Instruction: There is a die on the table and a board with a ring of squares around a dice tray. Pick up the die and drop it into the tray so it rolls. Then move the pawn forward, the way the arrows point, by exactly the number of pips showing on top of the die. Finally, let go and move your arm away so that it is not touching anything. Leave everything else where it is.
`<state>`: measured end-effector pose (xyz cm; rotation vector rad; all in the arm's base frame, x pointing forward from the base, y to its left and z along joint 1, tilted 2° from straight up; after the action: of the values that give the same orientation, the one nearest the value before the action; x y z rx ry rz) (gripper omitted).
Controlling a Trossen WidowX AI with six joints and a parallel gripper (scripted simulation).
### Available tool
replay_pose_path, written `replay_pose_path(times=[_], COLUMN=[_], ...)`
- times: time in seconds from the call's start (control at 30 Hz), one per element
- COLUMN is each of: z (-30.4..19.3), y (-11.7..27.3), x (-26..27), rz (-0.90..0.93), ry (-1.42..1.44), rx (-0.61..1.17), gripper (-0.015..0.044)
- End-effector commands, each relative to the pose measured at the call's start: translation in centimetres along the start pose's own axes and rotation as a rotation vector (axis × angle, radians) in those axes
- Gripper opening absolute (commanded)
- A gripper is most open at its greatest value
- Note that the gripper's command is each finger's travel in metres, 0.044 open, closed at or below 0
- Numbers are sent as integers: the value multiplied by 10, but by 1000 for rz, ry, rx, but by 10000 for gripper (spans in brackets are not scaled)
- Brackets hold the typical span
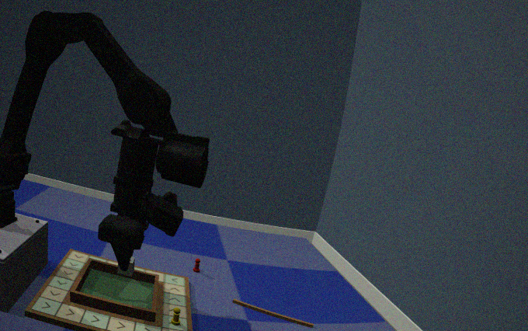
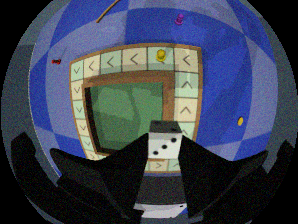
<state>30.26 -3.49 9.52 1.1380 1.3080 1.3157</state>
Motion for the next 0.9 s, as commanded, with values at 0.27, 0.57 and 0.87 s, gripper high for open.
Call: replay_pose_path(times=[0.27,0.57,0.87], z=[-18,-21,-28], y=[-14,-22,-36], x=[66,68,67], rz=[12,10,-1], ry=[25,24,21], rx=[-1,-119,-424], gripper=[0,0,0])
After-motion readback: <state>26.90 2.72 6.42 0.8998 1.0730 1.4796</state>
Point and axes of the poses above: the point midway between the two fingers, 35 mm back from their tips, its own y axis back along the fingers, its own x axis across the jaws, z = x × y, the point moved 5 cm from there along y, back along the fingers, and after that the axes turned 3 degrees about y, right-handed, at the moved point
